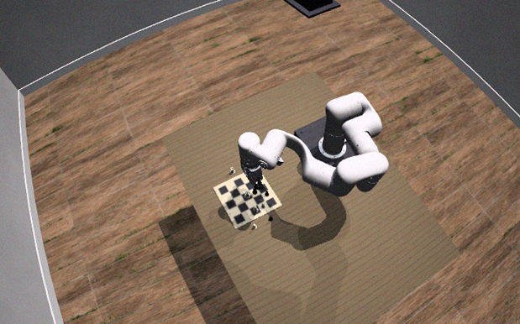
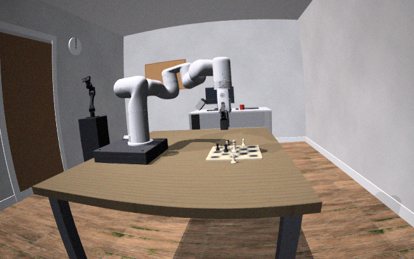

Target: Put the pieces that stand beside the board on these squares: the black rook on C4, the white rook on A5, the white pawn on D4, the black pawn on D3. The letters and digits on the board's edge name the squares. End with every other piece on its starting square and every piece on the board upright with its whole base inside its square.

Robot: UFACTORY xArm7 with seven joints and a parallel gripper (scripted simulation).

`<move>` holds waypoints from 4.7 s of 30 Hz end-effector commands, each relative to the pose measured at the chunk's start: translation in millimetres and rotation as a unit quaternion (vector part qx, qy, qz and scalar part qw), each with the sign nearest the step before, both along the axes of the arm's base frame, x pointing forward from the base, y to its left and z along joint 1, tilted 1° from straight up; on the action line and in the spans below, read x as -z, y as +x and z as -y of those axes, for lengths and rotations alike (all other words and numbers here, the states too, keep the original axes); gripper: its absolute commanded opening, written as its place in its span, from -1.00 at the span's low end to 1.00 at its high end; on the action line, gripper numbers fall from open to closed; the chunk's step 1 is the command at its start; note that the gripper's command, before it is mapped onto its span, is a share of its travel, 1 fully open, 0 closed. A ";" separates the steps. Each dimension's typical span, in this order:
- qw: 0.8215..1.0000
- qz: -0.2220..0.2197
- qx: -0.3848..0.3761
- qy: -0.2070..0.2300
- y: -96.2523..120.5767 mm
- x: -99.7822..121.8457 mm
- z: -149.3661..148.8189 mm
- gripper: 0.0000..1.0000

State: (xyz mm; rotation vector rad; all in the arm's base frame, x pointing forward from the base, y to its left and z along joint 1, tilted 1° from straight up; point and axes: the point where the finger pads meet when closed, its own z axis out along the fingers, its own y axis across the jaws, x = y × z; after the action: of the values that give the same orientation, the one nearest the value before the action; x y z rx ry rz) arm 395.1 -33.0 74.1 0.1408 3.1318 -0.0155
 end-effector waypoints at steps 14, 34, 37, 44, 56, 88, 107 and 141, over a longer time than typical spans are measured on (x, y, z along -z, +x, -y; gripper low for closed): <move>1.000 0.002 0.000 0.000 0.8 -2.1 -0.1 1.00; 0.973 -0.001 -0.233 -0.002 23.1 8.3 120.9 1.00; 0.973 -0.001 -0.233 -0.002 23.1 8.3 120.9 1.00; 0.963 0.000 -0.268 -0.002 23.3 9.9 141.2 -0.25; 0.963 0.000 -0.268 -0.002 23.3 9.9 141.2 -0.25; 0.963 -0.001 -0.268 -0.002 23.4 11.8 141.2 -0.25; 0.963 -0.001 -0.268 -0.002 24.4 31.0 141.8 -0.25; 0.963 -0.001 -0.268 -0.002 26.0 61.4 142.7 -0.25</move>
State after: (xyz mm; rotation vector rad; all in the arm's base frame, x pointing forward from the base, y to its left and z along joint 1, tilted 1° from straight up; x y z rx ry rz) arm 420.1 -175.3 11.5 -0.7054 3.0573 -0.0154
